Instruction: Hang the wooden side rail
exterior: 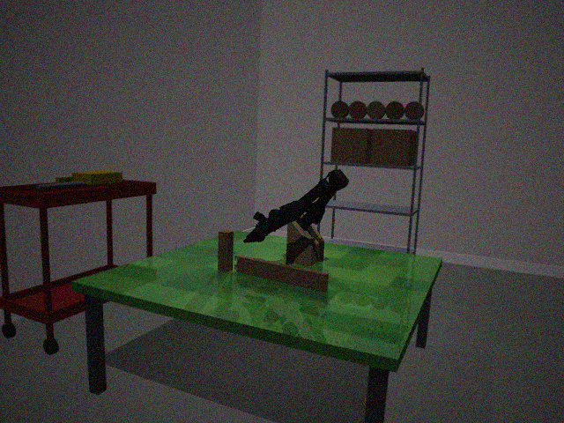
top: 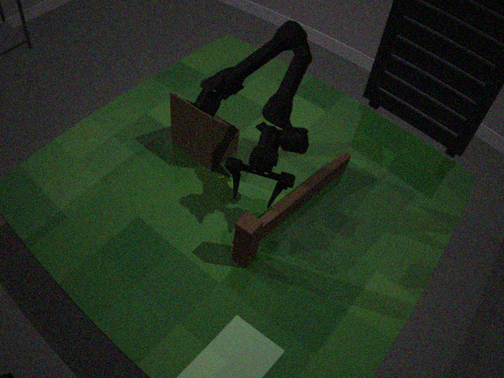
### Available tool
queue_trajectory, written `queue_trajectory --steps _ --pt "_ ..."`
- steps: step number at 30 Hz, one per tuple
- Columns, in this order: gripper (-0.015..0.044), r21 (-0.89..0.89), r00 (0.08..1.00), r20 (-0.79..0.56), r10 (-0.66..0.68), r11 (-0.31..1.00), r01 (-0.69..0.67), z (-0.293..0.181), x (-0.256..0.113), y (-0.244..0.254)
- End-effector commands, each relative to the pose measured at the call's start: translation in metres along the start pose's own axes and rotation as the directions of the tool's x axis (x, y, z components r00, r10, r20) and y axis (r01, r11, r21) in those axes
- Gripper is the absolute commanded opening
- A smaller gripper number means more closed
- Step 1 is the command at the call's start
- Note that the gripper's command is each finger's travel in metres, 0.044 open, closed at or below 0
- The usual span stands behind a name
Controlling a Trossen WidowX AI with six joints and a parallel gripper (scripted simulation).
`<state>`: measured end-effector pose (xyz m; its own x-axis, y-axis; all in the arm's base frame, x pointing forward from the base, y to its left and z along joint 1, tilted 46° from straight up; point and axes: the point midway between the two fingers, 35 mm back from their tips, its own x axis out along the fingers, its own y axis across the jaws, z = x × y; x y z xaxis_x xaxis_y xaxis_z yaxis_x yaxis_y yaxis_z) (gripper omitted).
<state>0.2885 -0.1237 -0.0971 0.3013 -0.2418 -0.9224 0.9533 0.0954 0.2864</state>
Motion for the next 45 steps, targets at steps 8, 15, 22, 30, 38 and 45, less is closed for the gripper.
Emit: queue_trajectory --steps 8,15,22,30,38,45 --pt "0.0440 0.013 1.000 0.008 0.008 1.000 -0.008 0.002 -0.002 0.002" --pt "0.0440 0.013 1.000 0.008 0.008 1.000 -0.008 0.002 -0.002 0.002" --pt "0.0440 -0.315 0.994 -0.103 -0.029 0.949 -0.005 -0.003 0.006 0.009" --pt "0.0440 -0.691 0.963 -0.259 -0.075 0.711 -0.131 -0.008 0.012 0.018" --pt "0.0440 -0.868 0.907 -0.407 -0.106 0.354 -0.348 -0.011 0.012 0.026" --pt "0.0440 -0.843 0.836 -0.536 -0.117 0.013 -0.538 -0.011 0.010 0.032"
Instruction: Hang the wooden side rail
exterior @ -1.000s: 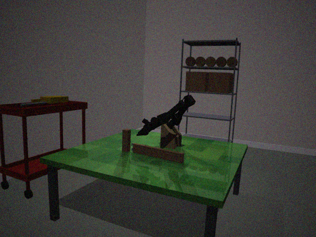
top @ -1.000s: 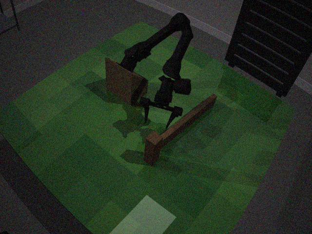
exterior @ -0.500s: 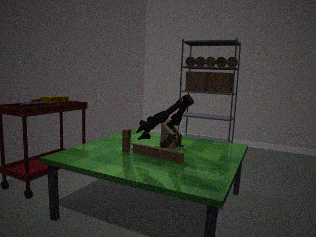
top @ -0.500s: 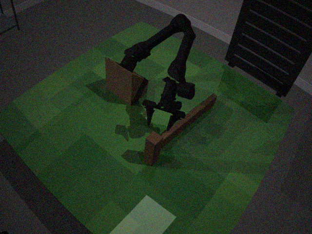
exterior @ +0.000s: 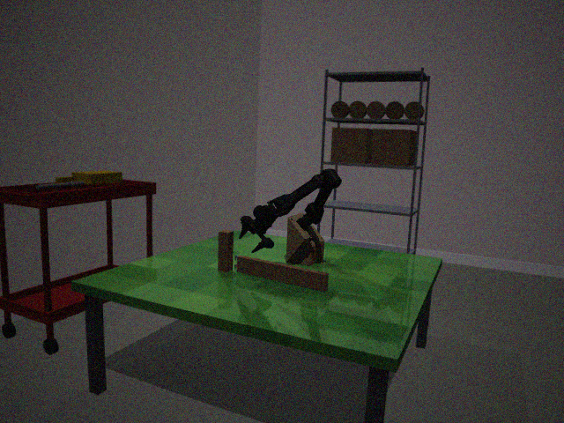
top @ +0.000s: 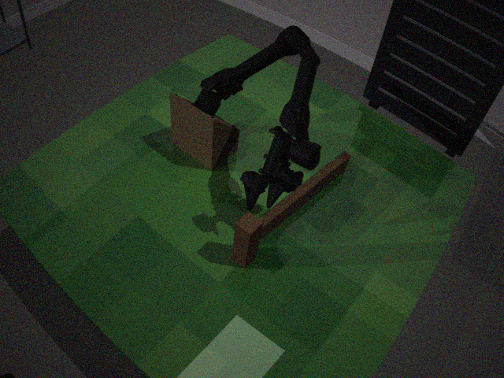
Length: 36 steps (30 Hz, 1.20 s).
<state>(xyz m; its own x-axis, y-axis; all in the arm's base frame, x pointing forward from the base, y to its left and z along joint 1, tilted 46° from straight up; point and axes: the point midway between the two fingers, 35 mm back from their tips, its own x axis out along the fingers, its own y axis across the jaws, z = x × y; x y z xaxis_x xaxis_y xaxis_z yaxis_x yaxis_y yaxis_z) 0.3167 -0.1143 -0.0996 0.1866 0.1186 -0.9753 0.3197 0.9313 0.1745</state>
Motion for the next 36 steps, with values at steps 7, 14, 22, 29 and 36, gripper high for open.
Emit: queue_trajectory --steps 7,14,22,29,36 --pt "0.0440 -0.706 0.942 -0.168 0.289 0.632 -0.320 0.010 -0.005 0.007" --pt "0.0440 -0.882 0.886 -0.200 0.418 0.316 -0.348 0.018 -0.016 0.010" --pt "0.0440 -0.964 0.820 -0.205 0.534 0.036 -0.264 0.027 -0.030 0.011" --pt "0.0440 -0.977 0.799 -0.202 0.567 -0.057 -0.206 0.030 -0.034 0.011" --pt "0.0440 -0.977 0.799 -0.202 0.567 -0.057 -0.206 0.030 -0.034 0.011"
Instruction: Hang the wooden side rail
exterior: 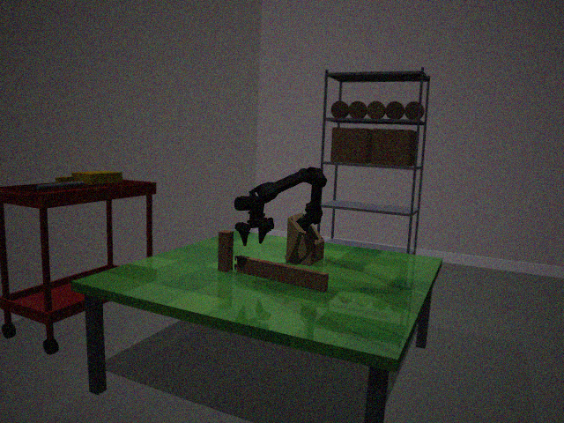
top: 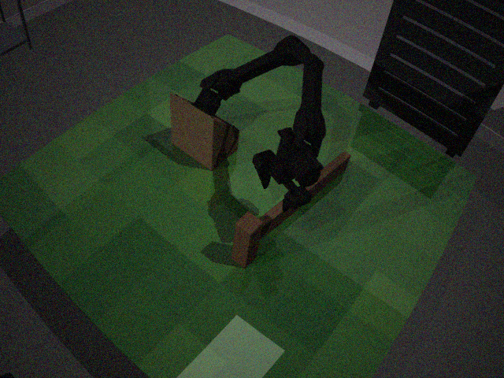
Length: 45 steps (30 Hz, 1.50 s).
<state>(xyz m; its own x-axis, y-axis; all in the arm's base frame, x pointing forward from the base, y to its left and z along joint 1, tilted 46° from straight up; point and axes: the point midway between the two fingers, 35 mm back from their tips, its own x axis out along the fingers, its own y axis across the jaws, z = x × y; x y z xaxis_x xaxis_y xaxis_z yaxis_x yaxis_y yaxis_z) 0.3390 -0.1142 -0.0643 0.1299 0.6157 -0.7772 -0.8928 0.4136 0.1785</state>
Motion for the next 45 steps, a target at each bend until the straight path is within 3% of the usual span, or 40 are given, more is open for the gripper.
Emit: queue_trajectory --steps 1,10,15,45 --pt "0.0440 -0.207 0.995 0.099 0.032 0.978 -0.011 0.001 -0.005 -0.004" --pt "0.0440 -0.207 0.995 0.099 0.032 0.978 -0.011 0.001 -0.005 -0.004" --pt "0.0440 -0.207 0.994 0.100 0.033 0.978 -0.011 0.004 0.028 -0.003" --pt "0.0440 -0.206 0.994 0.100 0.033 0.978 -0.012 0.009 0.068 -0.002"
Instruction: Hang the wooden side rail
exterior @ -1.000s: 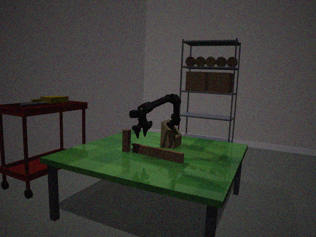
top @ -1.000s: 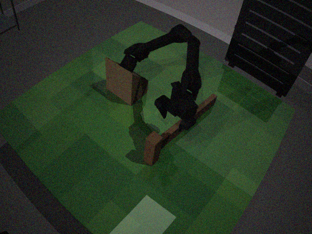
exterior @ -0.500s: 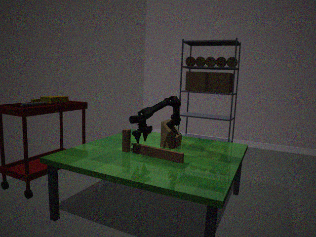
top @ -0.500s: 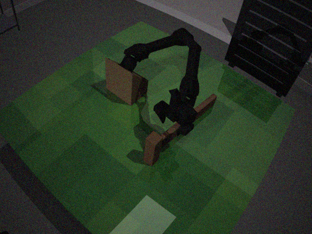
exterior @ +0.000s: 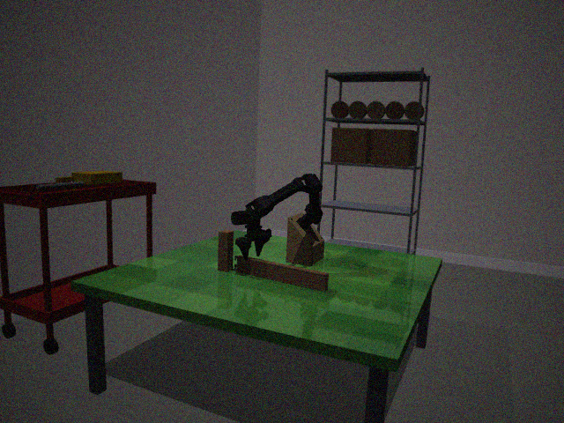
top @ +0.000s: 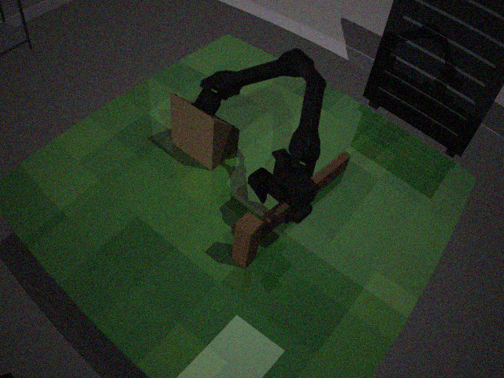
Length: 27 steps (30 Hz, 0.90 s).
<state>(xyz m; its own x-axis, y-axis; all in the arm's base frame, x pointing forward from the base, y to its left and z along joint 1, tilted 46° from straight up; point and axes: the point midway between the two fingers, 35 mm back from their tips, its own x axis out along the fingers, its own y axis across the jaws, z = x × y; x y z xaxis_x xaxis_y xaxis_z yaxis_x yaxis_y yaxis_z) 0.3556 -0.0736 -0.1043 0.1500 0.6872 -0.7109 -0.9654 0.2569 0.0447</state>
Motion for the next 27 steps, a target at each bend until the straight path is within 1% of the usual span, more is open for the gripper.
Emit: queue_trajectory --steps 1,27 --pt "0.0440 0.012 1.000 0.005 0.009 1.000 -0.009 -0.002 0.012 0.003" --pt "0.0440 0.012 1.000 0.009 0.009 1.000 -0.009 -0.001 0.053 0.005"
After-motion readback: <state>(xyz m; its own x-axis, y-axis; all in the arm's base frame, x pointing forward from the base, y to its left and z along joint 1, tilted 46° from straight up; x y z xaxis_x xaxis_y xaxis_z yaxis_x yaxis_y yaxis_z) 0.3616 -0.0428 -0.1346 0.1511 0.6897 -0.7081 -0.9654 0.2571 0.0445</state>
